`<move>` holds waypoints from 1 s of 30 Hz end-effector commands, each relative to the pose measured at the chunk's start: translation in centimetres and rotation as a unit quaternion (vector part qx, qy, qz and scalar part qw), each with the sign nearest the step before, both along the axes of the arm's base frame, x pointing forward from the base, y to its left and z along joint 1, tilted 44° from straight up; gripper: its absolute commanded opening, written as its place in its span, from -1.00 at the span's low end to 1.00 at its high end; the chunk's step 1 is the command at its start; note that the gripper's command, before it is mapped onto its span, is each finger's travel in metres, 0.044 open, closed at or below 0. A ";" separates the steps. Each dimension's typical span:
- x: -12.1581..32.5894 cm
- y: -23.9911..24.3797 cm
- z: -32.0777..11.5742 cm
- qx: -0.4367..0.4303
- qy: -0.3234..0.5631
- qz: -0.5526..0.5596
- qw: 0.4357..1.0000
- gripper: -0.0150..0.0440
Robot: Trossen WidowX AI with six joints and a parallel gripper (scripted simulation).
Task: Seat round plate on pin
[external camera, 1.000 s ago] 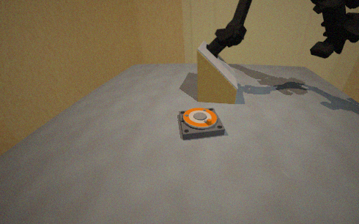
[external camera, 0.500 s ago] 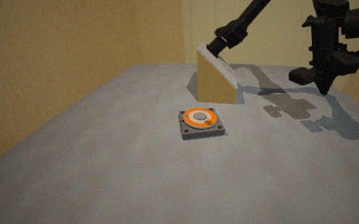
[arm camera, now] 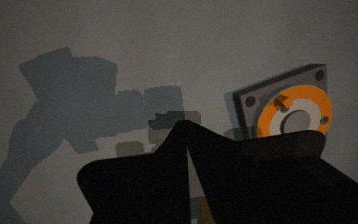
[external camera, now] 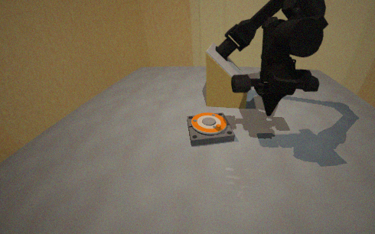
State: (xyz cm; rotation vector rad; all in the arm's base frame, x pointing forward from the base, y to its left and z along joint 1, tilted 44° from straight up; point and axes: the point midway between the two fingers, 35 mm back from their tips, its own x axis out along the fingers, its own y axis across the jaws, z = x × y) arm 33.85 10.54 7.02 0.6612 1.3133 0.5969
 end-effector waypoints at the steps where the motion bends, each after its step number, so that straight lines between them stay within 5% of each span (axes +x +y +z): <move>1: -0.6 -4.0 -4.3 -0.020 0.027 0.003 0.999 -0.49; 9: -1.2 -7.6 -7.7 -0.026 0.048 0.007 0.998 -0.49; 30: -0.4 -4.5 -11.3 -0.025 0.048 0.007 0.999 -0.49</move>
